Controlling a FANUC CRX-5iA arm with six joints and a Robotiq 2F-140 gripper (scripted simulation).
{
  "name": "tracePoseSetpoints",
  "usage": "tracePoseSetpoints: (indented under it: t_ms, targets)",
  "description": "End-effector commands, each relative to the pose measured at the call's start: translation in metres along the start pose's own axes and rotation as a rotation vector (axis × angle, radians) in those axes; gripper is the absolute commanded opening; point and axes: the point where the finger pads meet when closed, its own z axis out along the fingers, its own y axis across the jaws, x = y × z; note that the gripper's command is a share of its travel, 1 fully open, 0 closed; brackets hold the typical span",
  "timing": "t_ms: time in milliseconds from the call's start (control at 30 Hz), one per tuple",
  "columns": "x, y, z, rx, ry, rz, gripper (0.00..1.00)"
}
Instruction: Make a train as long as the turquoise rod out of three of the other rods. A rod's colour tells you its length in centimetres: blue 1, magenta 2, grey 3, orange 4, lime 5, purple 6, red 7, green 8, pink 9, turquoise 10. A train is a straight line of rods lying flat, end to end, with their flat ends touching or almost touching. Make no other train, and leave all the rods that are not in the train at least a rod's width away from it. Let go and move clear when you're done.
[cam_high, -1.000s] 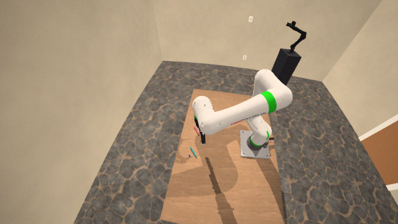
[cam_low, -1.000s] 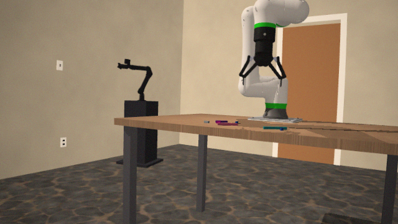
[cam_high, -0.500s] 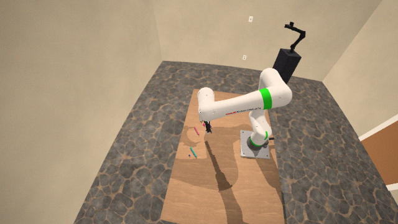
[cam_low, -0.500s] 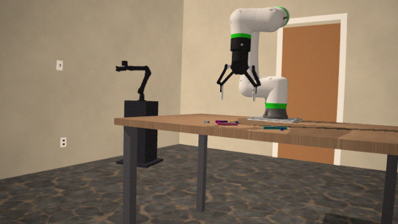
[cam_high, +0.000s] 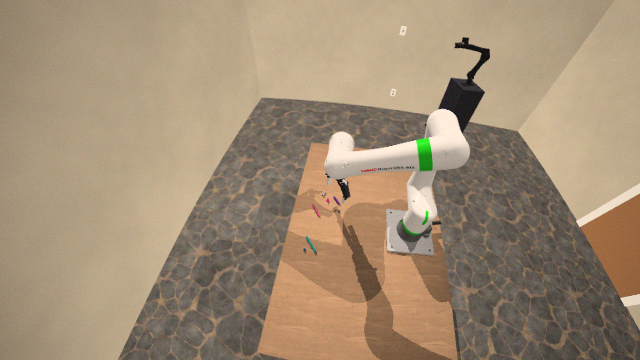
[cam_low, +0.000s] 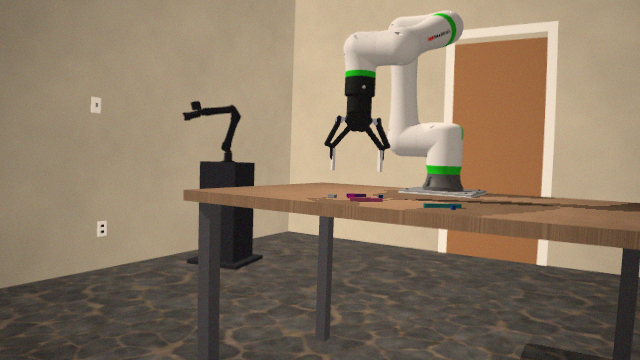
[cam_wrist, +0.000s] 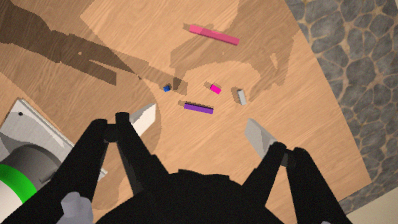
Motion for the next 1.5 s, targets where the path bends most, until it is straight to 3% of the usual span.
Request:
tracePoseSetpoints:
  t_ms: [0, 233, 1467]
  targets:
    - [-0.019, 0.009, 0.006, 0.005, 0.009, -0.039, 1.00]
    - [-0.035, 0.015, 0.011, 0.006, 0.010, -0.069, 1.00]
    - [-0.035, 0.015, 0.011, 0.006, 0.010, -0.069, 1.00]
